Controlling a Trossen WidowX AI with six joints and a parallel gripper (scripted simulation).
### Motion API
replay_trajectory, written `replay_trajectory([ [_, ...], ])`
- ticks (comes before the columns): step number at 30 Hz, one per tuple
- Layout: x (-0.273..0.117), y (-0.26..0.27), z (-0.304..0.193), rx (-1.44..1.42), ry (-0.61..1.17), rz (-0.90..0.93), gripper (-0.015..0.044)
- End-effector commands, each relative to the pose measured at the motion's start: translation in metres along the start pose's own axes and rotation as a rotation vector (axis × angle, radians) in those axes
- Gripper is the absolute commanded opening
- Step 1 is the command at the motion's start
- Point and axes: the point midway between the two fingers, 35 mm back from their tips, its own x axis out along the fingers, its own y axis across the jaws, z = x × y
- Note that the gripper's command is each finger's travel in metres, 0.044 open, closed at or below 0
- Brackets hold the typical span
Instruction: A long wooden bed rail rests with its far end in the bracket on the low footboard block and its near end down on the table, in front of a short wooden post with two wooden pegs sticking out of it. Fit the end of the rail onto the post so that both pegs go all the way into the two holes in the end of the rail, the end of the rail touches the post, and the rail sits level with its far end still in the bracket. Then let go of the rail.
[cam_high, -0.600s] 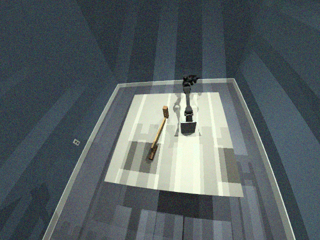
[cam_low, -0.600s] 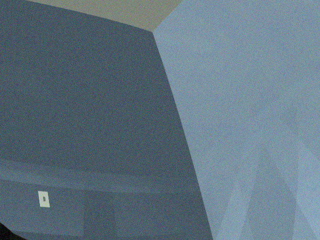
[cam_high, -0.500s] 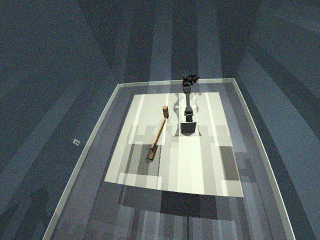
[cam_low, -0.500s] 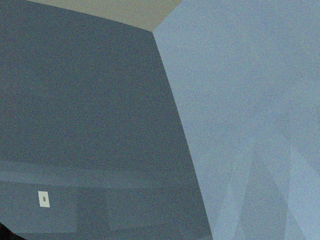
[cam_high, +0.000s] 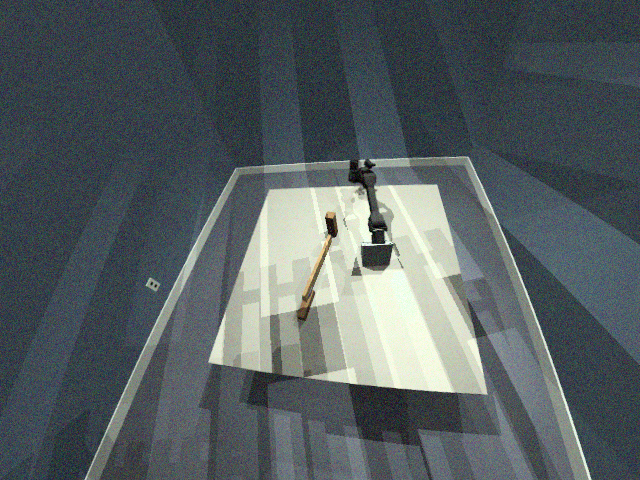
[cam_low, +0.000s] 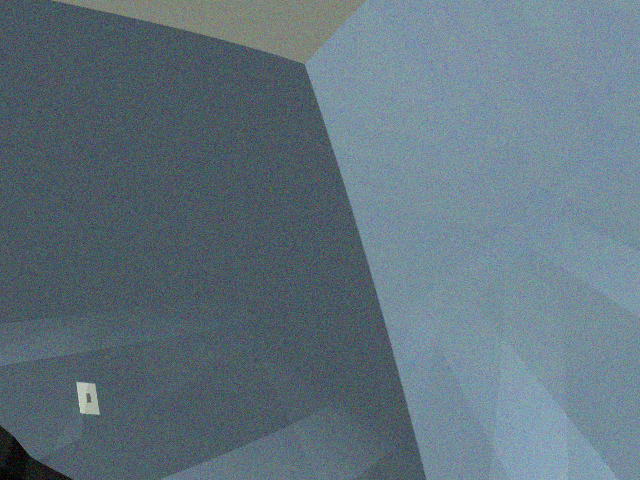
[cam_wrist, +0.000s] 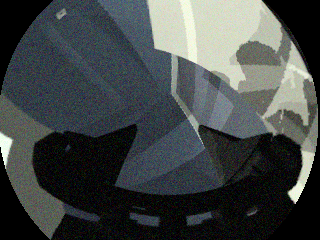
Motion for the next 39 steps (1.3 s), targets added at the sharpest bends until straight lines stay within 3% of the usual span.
replay_trajectory([
  [1, -0.053, -0.053, -0.006, -0.448, 0.102, -0.171, 0.044],
  [13, -0.198, -0.143, 0.008, -1.413, 0.554, -0.389, 0.044],
  [23, -0.337, -0.173, 0.052, -2.152, 1.157, -0.29, 0.044],
  [28, -0.403, -0.173, 0.087, -2.489, 1.515, -0.084, 0.044],
  [32, -0.449, -0.166, 0.119, -2.71, 1.814, 0.183, 0.044],
  [39, -0.515, -0.14, 0.185, -2.932, 2.331, 0.943, 0.044],
])
